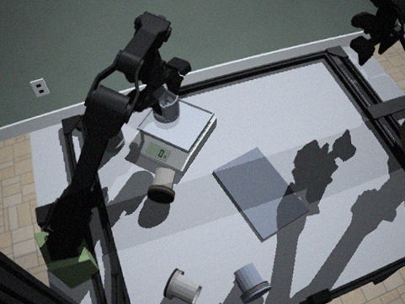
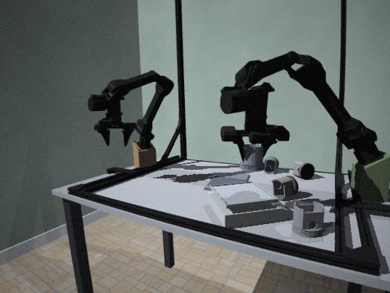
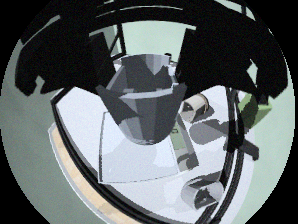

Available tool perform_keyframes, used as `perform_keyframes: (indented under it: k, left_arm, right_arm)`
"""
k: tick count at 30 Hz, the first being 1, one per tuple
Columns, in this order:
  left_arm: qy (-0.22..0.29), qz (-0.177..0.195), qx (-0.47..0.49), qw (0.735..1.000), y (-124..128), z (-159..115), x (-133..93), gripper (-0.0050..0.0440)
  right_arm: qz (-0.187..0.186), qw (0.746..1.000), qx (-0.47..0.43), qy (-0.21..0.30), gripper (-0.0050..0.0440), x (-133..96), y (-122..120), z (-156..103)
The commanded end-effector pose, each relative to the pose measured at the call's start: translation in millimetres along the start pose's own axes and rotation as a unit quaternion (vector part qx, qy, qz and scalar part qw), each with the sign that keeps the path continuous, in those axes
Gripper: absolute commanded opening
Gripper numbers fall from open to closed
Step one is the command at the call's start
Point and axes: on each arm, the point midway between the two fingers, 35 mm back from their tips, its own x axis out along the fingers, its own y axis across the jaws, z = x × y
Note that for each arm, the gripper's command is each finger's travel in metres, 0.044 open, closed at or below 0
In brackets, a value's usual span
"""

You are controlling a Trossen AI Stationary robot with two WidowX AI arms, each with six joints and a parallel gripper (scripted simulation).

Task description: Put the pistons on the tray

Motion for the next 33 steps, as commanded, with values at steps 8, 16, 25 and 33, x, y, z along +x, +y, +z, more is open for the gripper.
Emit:
perform_keyframes:
  k: [8, 16, 25, 33]
  left_arm:
    - [-0.021, 0.008, 0.117, 0.993, 42.4, -11.0, -6.6, 0.0158]
    - [-0.035, 0.023, 0.22, 0.975, 81.5, -19.4, -6.8, 0.0158]
    - [-0.048, 0.035, 0.308, 0.95, 115.7, -26.8, -6.9, 0.0158]
    - [-0.061, 0.05, 0.405, 0.911, 143.2, -32.8, -6.9, 0.0158]
  right_arm:
    - [0.002, 1.0, -0.002, -0.001, 0.044, 0.0, 0.7, 0.1]
    - [0.002, 1.0, -0.002, -0.001, 0.044, 0.0, 0.7, 0.1]
    - [0.002, 1.0, -0.002, -0.001, 0.044, 0.0, 0.7, 0.1]
    - [0.002, 1.0, -0.002, -0.001, 0.044, 0.0, 0.7, 0.1]
